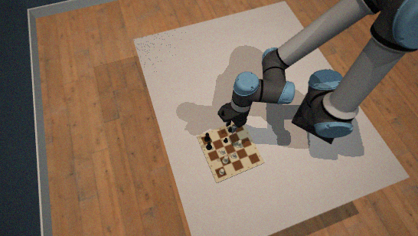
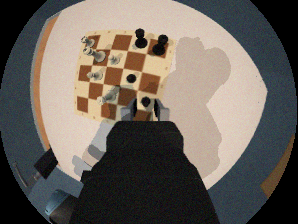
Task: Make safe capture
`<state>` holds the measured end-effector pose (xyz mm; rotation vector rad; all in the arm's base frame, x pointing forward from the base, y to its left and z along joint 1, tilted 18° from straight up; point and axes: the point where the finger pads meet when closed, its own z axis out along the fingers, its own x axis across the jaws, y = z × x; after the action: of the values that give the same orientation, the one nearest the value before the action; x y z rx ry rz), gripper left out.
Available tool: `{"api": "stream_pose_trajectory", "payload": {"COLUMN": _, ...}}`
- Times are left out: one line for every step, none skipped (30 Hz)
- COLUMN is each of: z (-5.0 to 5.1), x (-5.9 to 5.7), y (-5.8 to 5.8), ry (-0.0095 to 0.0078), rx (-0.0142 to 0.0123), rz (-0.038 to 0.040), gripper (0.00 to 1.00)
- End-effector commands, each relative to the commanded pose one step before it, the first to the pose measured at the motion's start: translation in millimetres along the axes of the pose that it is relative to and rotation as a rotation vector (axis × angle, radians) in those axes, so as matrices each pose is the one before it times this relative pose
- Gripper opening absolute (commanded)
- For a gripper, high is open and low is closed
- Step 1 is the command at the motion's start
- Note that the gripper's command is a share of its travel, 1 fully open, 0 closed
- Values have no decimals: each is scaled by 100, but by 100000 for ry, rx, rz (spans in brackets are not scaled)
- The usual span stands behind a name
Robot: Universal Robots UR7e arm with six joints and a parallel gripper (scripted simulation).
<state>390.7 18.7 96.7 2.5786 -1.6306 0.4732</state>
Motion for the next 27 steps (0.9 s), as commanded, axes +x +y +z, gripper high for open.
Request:
{"api": "stream_pose_trajectory", "payload": {"z": 651, "x": 49, "y": -76, "ry": 139, "rx": 183, "rz": 5, "gripper": 68}}
{"api": "stream_pose_trajectory", "payload": {"z": 178, "x": 0, "y": 0, "ry": 0, "rx": 0, "rz": 0, "gripper": 68}}
{"api": "stream_pose_trajectory", "payload": {"z": 164, "x": 0, "y": 0, "ry": 0, "rx": 0, "rz": 0, "gripper": 68}}
{"api": "stream_pose_trajectory", "payload": {"z": 148, "x": 0, "y": 1, "ry": 0, "rx": 0, "rz": 0, "gripper": 68}}
{"api": "stream_pose_trajectory", "payload": {"z": 128, "x": 0, "y": 0, "ry": 0, "rx": 0, "rz": 0, "gripper": 68}}
{"api": "stream_pose_trajectory", "payload": {"z": 109, "x": 0, "y": 0, "ry": 0, "rx": 0, "rz": 0, "gripper": 68}}
{"api": "stream_pose_trajectory", "payload": {"z": 89, "x": 0, "y": 0, "ry": 0, "rx": 0, "rz": 0, "gripper": 68}}
{"api": "stream_pose_trajectory", "payload": {"z": 69, "x": 0, "y": 0, "ry": 0, "rx": 0, "rz": 0, "gripper": 68}}
{"api": "stream_pose_trajectory", "payload": {"z": 50, "x": 0, "y": 0, "ry": 0, "rx": 0, "rz": 0, "gripper": 68}}
{"api": "stream_pose_trajectory", "payload": {"z": 33, "x": 0, "y": 0, "ry": 0, "rx": 0, "rz": 0, "gripper": 68}}
{"api": "stream_pose_trajectory", "payload": {"z": 18, "x": 0, "y": 0, "ry": 0, "rx": 0, "rz": 0, "gripper": 68}}
{"api": "stream_pose_trajectory", "payload": {"z": 7, "x": 0, "y": 0, "ry": 0, "rx": 0, "rz": 0, "gripper": 68}}
{"api": "stream_pose_trajectory", "payload": {"z": 1, "x": 0, "y": 0, "ry": 0, "rx": 0, "rz": 0, "gripper": 68}}
{"api": "stream_pose_trajectory", "payload": {"z": 0, "x": 0, "y": 0, "ry": 0, "rx": 0, "rz": 0, "gripper": 68}}
{"api": "stream_pose_trajectory", "payload": {"z": 0, "x": 0, "y": 0, "ry": 0, "rx": 0, "rz": 0, "gripper": 68}}
{"api": "stream_pose_trajectory", "payload": {"z": 0, "x": 0, "y": 0, "ry": 0, "rx": 0, "rz": 0, "gripper": 68}}
{"api": "stream_pose_trajectory", "payload": {"z": 0, "x": 0, "y": 0, "ry": 0, "rx": 0, "rz": 0, "gripper": 68}}
{"api": "stream_pose_trajectory", "payload": {"z": 0, "x": 0, "y": 0, "ry": 0, "rx": 0, "rz": 0, "gripper": 68}}
{"api": "stream_pose_trajectory", "payload": {"z": 0, "x": 0, "y": 0, "ry": 0, "rx": 0, "rz": 0, "gripper": 68}}
{"api": "stream_pose_trajectory", "payload": {"z": 0, "x": 0, "y": 0, "ry": 0, "rx": 0, "rz": 0, "gripper": 68}}
{"api": "stream_pose_trajectory", "payload": {"z": 0, "x": 0, "y": 0, "ry": 0, "rx": 0, "rz": 0, "gripper": 68}}
{"api": "stream_pose_trajectory", "payload": {"z": 0, "x": 0, "y": 0, "ry": 0, "rx": 0, "rz": 0, "gripper": 68}}
{"api": "stream_pose_trajectory", "payload": {"z": 0, "x": 0, "y": 0, "ry": 0, "rx": 0, "rz": 0, "gripper": 68}}
{"api": "stream_pose_trajectory", "payload": {"z": 0, "x": 0, "y": 0, "ry": 0, "rx": 0, "rz": 0, "gripper": 68}}
{"api": "stream_pose_trajectory", "payload": {"z": 0, "x": 0, "y": 0, "ry": 0, "rx": 0, "rz": 0, "gripper": 68}}
{"api": "stream_pose_trajectory", "payload": {"z": 0, "x": 0, "y": 0, "ry": 0, "rx": 0, "rz": 0, "gripper": 68}}
{"api": "stream_pose_trajectory", "payload": {"z": 0, "x": 0, "y": 0, "ry": 0, "rx": 0, "rz": 0, "gripper": 68}}
